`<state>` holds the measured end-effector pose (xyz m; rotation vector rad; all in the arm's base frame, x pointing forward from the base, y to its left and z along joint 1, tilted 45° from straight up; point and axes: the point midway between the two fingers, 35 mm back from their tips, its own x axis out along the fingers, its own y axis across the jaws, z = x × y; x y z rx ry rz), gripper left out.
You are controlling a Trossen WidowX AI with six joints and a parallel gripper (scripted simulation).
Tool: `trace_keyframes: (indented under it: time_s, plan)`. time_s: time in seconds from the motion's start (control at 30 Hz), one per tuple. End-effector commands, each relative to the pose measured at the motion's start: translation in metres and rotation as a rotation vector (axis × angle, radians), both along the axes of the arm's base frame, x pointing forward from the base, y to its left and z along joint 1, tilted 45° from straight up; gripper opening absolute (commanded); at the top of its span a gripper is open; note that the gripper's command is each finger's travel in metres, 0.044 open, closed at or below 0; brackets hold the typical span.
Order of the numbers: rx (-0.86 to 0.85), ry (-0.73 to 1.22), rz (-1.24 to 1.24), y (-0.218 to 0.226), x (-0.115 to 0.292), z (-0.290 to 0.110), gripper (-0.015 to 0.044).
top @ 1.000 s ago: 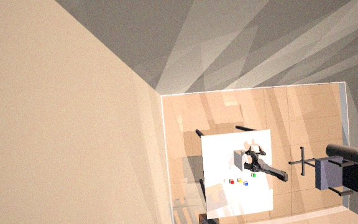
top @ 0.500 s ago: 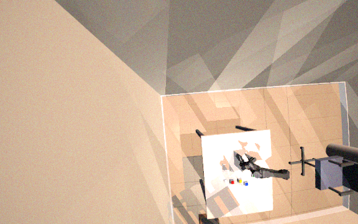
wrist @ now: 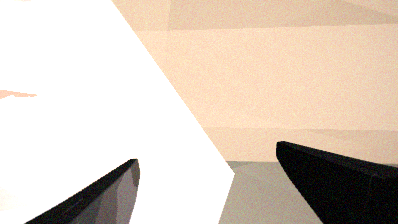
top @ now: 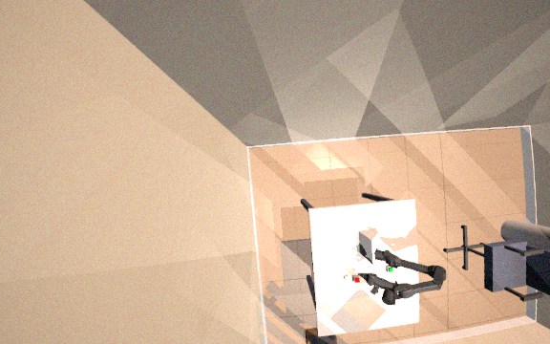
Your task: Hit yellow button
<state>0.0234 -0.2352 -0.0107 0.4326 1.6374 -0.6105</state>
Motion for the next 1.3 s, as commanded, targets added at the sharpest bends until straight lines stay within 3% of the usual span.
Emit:
trace_keyframes:
  time_s: [0.0, 0.23, 0.43, 0.73, 0.93, 1.2, 1.27]
  plan:
    - [0.157, -0.177, 0.155, 0.022, 0.074, -0.003, 0.04]
    - [0.465, -0.373, 0.339, 0.089, 0.168, 0.006, 0.04]
    - [0.769, -0.462, 0.434, 0.167, 0.225, 0.024, 0.04]
    - [0.807, -0.467, 0.441, 0.177, 0.23, 0.027, 0.04]
    - [0.809, -0.469, 0.441, 0.218, 0.238, -0.015, 0.0242]
    - [0.81, -0.469, 0.441, 0.22, 0.238, -0.016, 0.0032]
    - [0.81, -0.469, 0.441, 0.22, 0.238, -0.016, 0.002]
